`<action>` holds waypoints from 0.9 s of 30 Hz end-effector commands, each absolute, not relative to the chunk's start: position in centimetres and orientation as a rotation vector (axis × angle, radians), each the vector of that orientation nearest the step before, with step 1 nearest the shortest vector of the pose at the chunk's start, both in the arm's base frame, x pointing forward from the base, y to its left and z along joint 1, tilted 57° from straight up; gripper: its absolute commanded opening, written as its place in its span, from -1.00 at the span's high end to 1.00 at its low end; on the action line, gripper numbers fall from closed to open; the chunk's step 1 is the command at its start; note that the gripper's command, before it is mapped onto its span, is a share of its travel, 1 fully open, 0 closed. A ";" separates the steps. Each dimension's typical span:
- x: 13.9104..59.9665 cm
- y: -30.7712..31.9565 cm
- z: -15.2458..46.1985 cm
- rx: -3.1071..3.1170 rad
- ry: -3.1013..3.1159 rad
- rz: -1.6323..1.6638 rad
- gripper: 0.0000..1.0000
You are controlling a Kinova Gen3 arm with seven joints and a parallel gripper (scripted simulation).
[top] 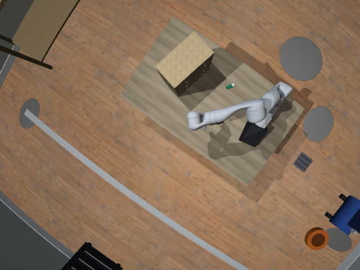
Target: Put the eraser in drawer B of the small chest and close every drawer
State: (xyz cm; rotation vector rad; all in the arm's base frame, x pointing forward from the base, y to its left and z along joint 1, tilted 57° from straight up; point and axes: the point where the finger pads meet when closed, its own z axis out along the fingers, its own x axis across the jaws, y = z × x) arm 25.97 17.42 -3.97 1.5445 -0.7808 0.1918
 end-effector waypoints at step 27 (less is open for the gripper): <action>26.3 29.5 23.0 1.724 -1.650 1.100 -1.00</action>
